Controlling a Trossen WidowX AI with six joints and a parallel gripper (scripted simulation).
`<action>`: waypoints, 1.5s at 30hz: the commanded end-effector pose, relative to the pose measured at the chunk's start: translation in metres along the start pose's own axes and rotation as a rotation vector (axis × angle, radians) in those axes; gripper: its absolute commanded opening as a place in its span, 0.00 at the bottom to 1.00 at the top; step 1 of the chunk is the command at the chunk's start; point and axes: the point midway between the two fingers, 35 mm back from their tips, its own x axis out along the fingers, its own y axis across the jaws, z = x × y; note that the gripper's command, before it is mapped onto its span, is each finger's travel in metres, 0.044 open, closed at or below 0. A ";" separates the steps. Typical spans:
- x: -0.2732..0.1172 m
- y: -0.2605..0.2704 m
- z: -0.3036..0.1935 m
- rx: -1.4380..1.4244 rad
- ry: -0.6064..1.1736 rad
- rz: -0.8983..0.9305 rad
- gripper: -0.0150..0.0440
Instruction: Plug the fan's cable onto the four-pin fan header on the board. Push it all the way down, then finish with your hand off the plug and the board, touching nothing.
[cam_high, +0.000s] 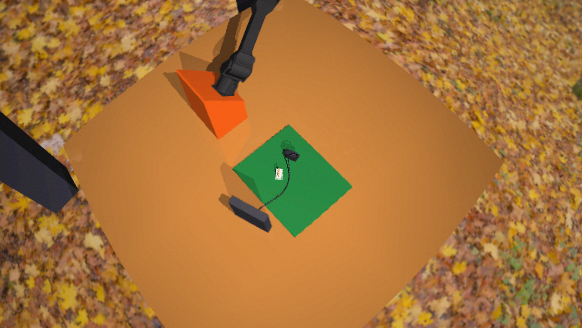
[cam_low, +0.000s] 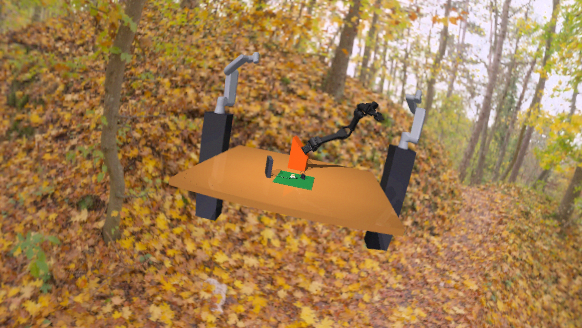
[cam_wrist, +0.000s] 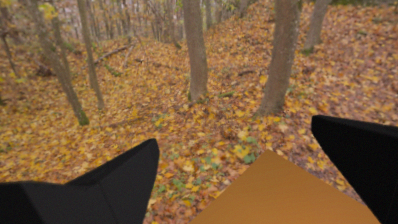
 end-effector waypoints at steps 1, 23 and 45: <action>0.012 -0.071 -0.016 0.065 0.032 -0.101 1.00; 0.019 -0.292 -0.227 0.254 0.569 -0.454 1.00; -0.109 -0.273 -0.486 0.489 1.578 -0.010 1.00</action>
